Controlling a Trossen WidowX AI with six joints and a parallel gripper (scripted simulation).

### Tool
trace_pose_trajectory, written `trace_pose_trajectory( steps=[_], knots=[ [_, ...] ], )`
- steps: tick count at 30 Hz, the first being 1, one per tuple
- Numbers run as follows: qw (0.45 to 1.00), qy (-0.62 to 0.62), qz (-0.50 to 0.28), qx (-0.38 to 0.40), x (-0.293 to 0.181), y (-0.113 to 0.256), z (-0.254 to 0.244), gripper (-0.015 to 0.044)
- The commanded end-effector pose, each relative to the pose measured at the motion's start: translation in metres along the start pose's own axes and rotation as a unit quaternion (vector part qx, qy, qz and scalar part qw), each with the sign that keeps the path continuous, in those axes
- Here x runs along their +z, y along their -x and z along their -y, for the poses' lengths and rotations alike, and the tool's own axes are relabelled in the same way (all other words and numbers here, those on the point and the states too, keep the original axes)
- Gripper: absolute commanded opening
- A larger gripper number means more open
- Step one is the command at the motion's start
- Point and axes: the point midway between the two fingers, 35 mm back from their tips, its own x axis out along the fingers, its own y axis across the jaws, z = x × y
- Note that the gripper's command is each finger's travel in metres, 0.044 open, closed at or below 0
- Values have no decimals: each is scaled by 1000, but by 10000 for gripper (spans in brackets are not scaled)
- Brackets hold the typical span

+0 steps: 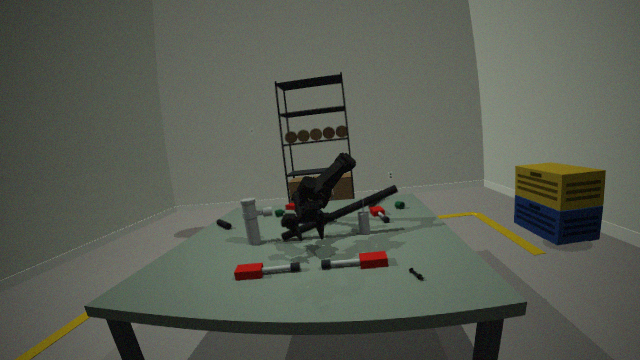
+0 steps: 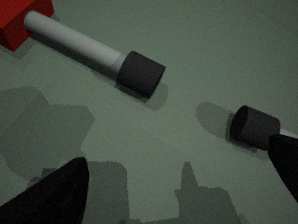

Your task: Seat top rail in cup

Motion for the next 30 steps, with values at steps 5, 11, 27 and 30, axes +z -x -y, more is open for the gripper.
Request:
trace_pose_trajectory(
  steps=[5,11,27,30],
  knots=[
    [997,-32,-44,-51,-12,46,30,440],
    [986,-91,-100,-96,-32,121,44,440],
    [965,-197,-140,-104,-45,224,4,440],
    [961,-217,-140,-99,-44,240,-10,440]
  ],
)
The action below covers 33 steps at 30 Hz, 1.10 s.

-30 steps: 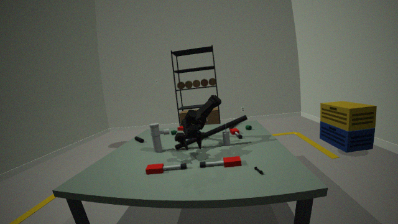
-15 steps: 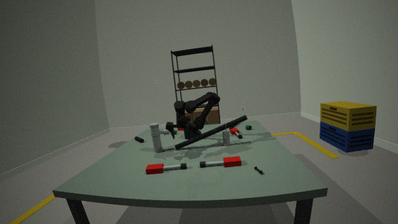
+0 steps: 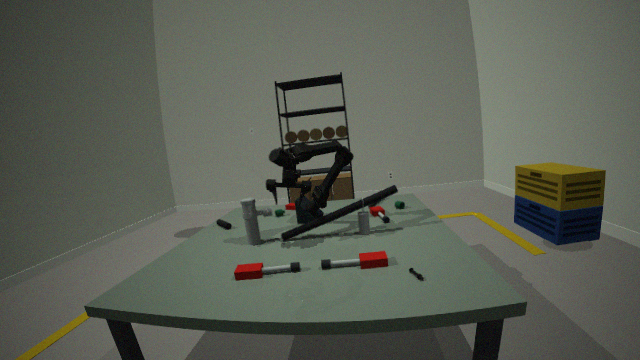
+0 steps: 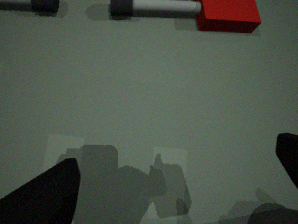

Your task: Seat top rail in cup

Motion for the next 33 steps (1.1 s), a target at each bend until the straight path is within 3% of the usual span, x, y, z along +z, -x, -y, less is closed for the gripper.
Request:
trace_pose_trajectory(
  steps=[1,8,20,27,33],
  knots=[
    [998,-52,-18,13,-23,62,-25,440],
    [995,-93,-14,35,-34,98,-52,440],
    [997,-72,-17,36,-35,99,-48,440],
    [982,178,-43,49,-45,97,-4,440],
    [900,424,-59,84,-62,93,42,440]
  ],
)
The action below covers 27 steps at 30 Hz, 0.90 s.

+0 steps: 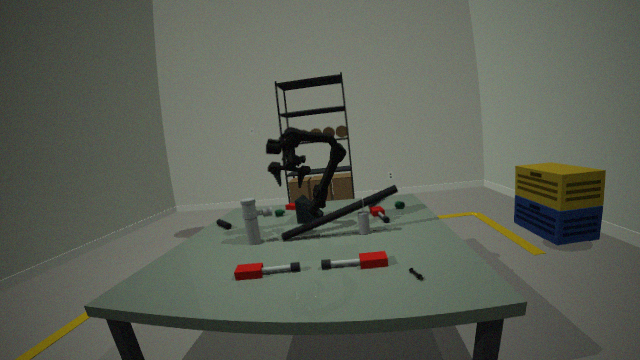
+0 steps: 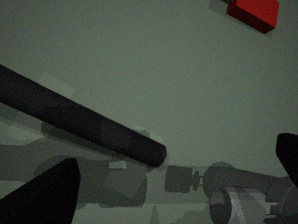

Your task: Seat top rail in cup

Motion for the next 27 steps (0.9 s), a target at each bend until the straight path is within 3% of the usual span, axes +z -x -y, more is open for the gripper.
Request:
trace_pose_trajectory(
  steps=[1,5,12,27],
  knots=[
    [957,286,-27,40,-40,-3,40,440],
    [897,435,-29,67,-64,-7,59,440],
    [815,572,-21,94,-88,-11,76,440],
    [810,578,-20,96,-89,-12,77,440]
  ],
)
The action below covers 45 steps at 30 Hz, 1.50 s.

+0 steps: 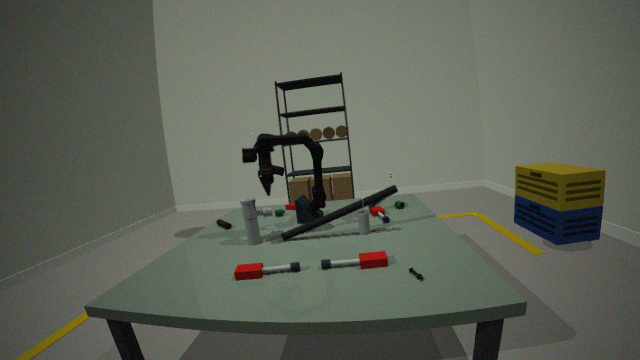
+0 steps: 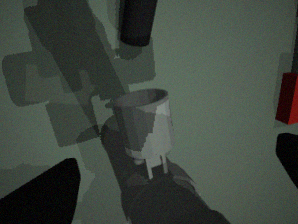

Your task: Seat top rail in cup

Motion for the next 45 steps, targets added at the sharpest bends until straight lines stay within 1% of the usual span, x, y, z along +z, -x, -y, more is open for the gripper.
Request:
trace_pose_trajectory(
  steps=[1,5,10,19,45],
  knots=[
    [1000,25,2,5,-4,0,-2,440],
    [1000,26,5,6,-4,-6,-4,440],
    [999,34,22,15,-4,-39,-13,440],
    [999,34,23,15,-4,-45,-13,440],
    [999,35,23,15,-3,-88,-13,440]
  ],
)
